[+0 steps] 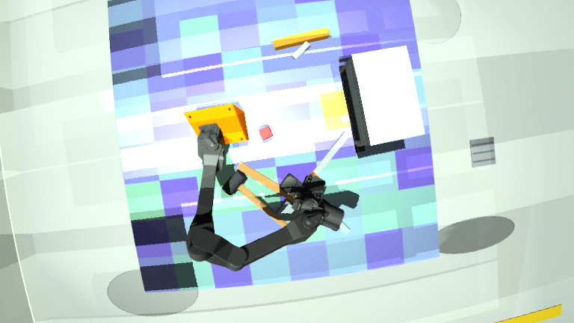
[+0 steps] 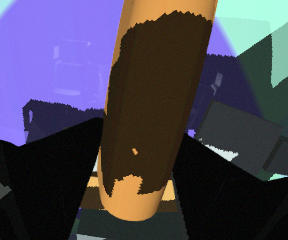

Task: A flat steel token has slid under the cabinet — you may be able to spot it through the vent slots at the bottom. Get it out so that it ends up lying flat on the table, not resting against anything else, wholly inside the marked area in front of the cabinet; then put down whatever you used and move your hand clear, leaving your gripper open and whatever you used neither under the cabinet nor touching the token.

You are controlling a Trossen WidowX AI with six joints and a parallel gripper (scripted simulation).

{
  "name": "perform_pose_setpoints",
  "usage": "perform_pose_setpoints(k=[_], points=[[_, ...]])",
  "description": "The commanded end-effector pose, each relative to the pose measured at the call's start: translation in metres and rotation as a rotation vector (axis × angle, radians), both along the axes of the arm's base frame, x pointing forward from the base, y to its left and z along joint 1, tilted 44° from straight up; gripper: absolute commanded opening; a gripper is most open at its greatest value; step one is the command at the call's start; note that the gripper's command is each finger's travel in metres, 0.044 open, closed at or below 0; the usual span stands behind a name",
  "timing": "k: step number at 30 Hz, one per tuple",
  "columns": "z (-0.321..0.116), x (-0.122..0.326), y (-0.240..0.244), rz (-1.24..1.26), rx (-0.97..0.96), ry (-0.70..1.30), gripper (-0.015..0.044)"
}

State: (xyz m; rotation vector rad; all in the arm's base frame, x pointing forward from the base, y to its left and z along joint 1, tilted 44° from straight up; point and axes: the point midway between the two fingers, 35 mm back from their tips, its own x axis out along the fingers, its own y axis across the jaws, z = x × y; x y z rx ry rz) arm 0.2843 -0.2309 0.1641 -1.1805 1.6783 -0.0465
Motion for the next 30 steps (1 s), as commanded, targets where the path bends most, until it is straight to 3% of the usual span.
perform_pose_setpoints(k=[1, 29, 30], points=[[-0.002, 0.0, -0.002, 0.007, 0.005, 0.01, 0.0], [-0.0017, 0.0055, -0.0038, 0.01, 0.012, 0.001, 0.0], [-0.0017, 0.0056, -0.0037, 0.01, 0.013, 0.0, 0.0026]])
